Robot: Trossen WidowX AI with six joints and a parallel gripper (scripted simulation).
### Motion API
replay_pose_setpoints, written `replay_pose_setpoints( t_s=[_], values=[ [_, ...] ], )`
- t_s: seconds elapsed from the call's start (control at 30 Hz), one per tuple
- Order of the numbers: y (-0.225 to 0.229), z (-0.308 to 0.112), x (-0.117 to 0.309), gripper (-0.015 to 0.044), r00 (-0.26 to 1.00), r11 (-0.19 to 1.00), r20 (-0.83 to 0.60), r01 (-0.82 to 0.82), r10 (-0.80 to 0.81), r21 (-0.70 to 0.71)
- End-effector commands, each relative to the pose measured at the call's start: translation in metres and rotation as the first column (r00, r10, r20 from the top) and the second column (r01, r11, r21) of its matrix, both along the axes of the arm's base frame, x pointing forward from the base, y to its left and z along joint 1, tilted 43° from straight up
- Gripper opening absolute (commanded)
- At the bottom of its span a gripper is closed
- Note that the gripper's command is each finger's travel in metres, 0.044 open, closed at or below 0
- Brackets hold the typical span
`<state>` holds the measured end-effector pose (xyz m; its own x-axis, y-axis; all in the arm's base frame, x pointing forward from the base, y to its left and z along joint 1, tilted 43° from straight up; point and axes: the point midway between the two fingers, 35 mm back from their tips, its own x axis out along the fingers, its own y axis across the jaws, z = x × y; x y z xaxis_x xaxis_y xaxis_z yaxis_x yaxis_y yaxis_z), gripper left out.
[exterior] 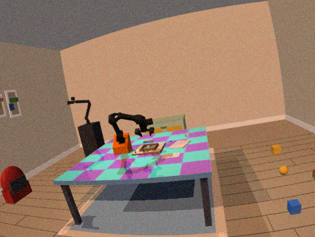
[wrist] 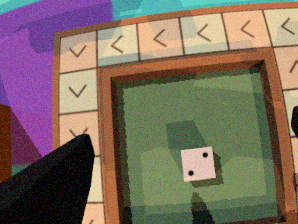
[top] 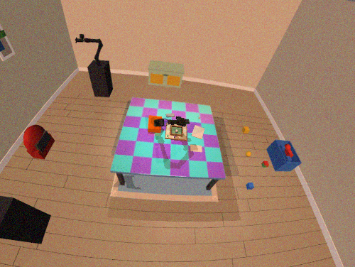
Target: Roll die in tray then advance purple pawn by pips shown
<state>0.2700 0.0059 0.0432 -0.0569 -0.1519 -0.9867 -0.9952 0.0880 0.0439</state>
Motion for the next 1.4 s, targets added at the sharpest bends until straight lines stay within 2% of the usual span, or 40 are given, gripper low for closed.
replay_pose_setpoints(
  t_s=[0.0,0.03,0.1,0.27,0.3,0.33,0.37,0.47,0.53,0.63,0.7,0.8,0.87,0.93,1.37],
  values=[
    [-0.005,-0.023,0.0,0.044,1.0,0.906,-0.028,-0.024,0.013,-0.423],
    [-0.005,-0.025,0.002,0.044,0.999,0.865,-0.011,-0.033,0.031,-0.501],
    [-0.004,-0.025,0.004,0.044,0.999,0.828,0.005,-0.039,0.051,-0.56],
    [-0.004,-0.025,0.004,0.044,0.999,0.828,0.005,-0.039,0.051,-0.56],
    [-0.003,-0.026,0.0,0.044,0.999,0.876,-0.023,-0.042,0.035,-0.48],
    [-0.003,-0.026,0.0,0.044,0.999,0.876,-0.023,-0.042,0.035,-0.48],
    [-0.004,-0.026,0.0,0.0414,1.0,0.876,-0.01,-0.022,0.02,-0.482],
    [-0.019,-0.017,-0.002,0.0335,0.968,0.842,0.167,0.248,-0.189,-0.48],
    [-0.032,-0.01,-0.004,0.0282,0.879,0.766,0.317,0.47,-0.357,-0.438],
    [-0.052,0.001,-0.009,0.0204,0.651,0.585,0.513,0.749,-0.56,-0.311],
    [-0.065,0.008,-0.013,0.02,0.449,0.43,0.612,0.883,-0.651,-0.191],
    [-0.083,0.018,-0.021,0.02,0.101,0.169,0.7,0.985,-0.707,0.029],
    [-0.095,0.024,-0.027,0.02,-0.142,-0.008,0.712,0.982,-0.688,0.188],
    [-0.103,0.028,-0.031,0.02,-0.295,-0.116,0.698,0.949,-0.652,0.292],
    [-0.105,0.029,-0.029,0.02,-0.314,-0.129,0.695,0.943,-0.647,0.305]
  ],
)
